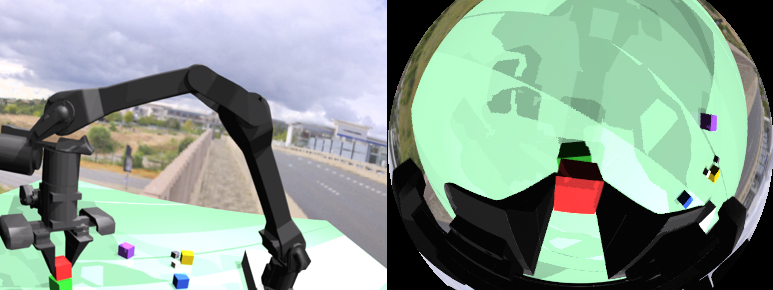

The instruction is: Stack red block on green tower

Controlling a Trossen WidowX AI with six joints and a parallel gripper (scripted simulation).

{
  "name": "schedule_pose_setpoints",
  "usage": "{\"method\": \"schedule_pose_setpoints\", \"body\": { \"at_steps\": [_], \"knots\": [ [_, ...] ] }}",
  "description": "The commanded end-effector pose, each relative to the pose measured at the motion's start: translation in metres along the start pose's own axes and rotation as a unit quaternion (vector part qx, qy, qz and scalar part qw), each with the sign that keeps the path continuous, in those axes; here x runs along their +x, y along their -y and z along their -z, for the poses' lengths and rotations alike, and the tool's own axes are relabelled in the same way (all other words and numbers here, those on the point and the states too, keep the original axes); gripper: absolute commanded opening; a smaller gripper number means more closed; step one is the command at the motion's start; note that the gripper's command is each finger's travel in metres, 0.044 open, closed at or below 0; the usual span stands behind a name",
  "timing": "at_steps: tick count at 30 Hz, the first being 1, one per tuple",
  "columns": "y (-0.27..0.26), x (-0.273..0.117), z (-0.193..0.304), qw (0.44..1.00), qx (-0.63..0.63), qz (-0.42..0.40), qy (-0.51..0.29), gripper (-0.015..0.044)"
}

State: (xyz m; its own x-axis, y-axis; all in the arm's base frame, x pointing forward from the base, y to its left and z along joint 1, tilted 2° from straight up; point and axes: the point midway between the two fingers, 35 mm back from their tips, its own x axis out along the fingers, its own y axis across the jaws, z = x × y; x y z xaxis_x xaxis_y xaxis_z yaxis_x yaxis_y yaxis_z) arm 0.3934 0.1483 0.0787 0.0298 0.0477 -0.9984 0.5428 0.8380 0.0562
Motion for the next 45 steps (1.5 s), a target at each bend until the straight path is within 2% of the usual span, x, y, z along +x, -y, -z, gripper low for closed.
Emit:
{"method": "schedule_pose_setpoints", "body": {
  "at_steps": [1, 41, 45],
  "knots": [
    [0.0001, 0.0061, 0.0009, 1.0, -0.001, 0.001, -0.003, 0.0],
    [-0.0003, 0.0022, 0.0005, 1.0, -0.001, 0.001, -0.003, 0.0],
    [0.0005, 0.0068, 0.0005, 1.0, 0.0, 0.002, -0.002, 0.0105]
  ]
}}
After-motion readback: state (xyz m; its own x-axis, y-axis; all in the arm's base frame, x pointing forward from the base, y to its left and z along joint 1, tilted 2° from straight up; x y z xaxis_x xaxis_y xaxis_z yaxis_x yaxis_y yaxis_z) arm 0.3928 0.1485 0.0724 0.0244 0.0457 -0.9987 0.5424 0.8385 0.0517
